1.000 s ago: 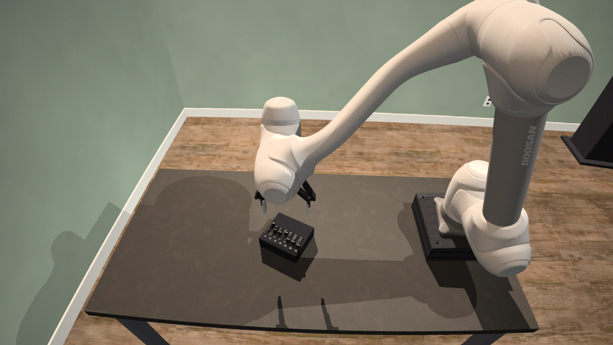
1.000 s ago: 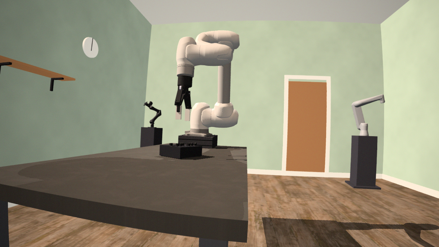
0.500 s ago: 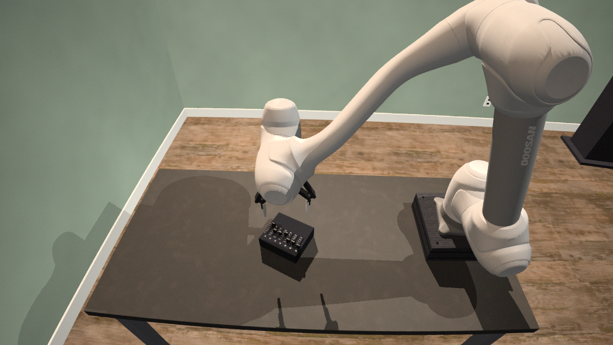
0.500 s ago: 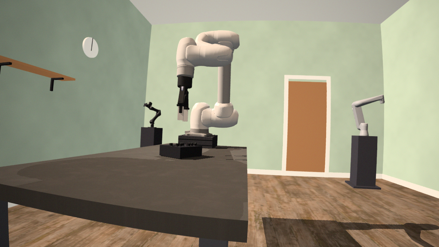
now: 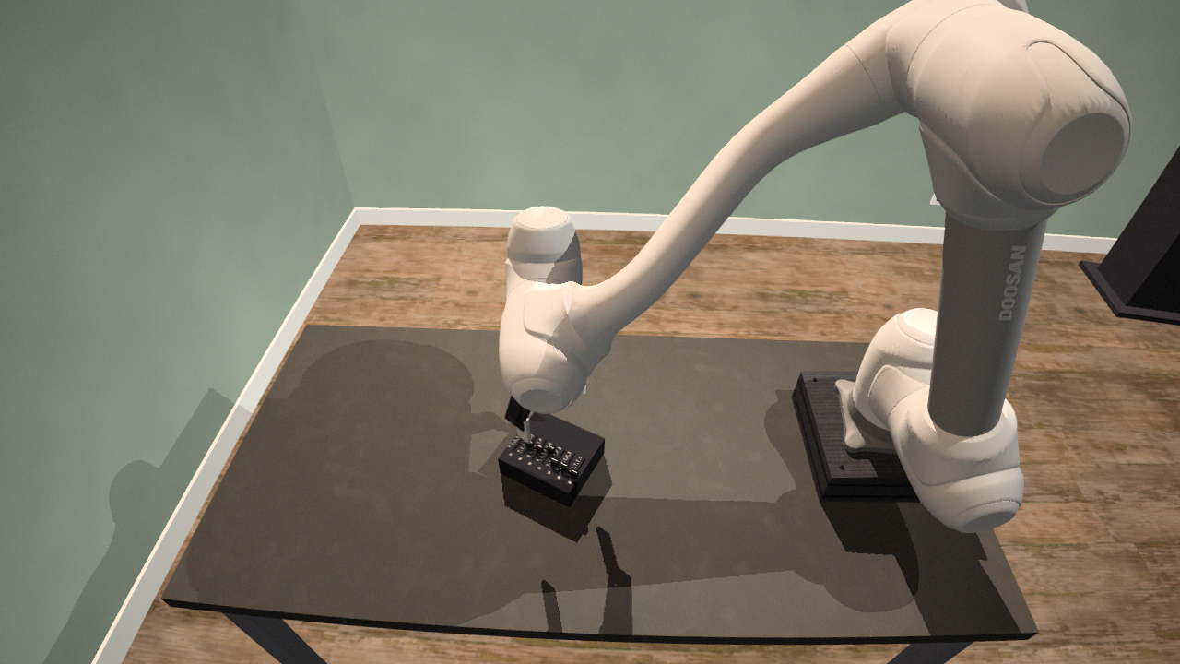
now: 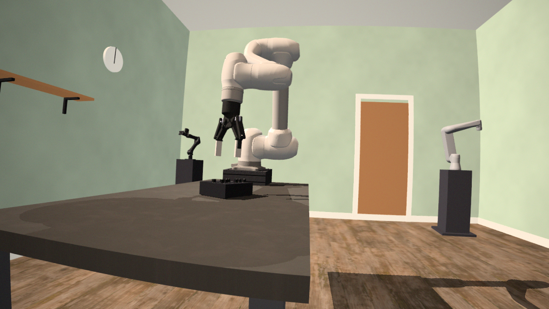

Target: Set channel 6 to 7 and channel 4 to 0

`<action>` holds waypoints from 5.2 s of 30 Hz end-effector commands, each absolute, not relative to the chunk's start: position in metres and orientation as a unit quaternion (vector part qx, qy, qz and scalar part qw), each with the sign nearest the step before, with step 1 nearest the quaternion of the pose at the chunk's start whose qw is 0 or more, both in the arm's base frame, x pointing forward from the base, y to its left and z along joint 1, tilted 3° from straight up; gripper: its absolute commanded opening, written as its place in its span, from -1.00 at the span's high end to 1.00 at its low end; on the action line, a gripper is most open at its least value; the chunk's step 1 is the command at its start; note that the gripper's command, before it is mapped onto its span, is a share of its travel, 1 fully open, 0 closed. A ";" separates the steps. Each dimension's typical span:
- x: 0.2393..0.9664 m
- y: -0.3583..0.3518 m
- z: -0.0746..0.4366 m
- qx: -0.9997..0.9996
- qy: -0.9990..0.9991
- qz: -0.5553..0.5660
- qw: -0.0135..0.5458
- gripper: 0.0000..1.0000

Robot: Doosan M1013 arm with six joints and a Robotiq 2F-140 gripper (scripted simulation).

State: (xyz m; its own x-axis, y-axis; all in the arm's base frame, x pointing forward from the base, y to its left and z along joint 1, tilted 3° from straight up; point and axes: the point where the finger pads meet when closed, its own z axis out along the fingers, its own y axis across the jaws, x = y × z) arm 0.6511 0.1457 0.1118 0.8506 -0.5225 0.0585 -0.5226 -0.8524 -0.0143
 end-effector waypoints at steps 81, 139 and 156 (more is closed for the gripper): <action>0.649 0.135 0.070 0.813 0.582 0.026 0.009 0.80; 0.651 0.135 0.050 0.813 0.582 0.026 0.009 0.80; 0.651 0.135 0.050 0.813 0.582 0.026 0.009 0.80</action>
